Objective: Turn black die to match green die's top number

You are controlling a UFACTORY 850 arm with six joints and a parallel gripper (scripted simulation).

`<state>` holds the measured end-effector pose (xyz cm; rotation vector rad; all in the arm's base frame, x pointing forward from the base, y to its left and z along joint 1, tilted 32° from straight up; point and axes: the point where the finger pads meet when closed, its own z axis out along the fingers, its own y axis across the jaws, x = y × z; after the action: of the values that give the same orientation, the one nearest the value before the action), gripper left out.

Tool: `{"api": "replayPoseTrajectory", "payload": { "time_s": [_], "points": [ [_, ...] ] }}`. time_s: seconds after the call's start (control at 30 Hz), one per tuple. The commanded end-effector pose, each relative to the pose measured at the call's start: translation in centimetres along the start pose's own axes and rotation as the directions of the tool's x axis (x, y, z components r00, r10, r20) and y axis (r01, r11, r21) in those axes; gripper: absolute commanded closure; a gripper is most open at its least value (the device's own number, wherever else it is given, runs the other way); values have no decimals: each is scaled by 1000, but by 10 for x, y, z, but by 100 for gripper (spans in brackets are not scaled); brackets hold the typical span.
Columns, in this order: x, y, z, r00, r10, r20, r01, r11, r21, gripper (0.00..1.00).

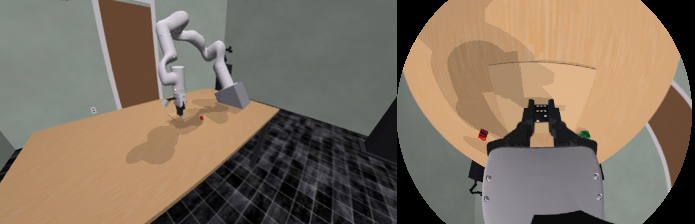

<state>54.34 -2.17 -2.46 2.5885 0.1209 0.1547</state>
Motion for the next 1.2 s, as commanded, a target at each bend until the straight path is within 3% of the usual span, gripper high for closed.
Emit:
{"api": "replayPoseTrajectory", "payload": {
  "time_s": [0.0,0.73,0.97,1.17],
  "points": [
    [1,0,-1,1000,0,-2,0,1000,0,85],
    [1,0,-2,1000,0,-2,0,1000,0,85],
    [1,0,-22,1000,0,-2,0,1000,0,85],
    [1,0,-66,1000,0,-2,0,1000,0,85]
  ]
}}
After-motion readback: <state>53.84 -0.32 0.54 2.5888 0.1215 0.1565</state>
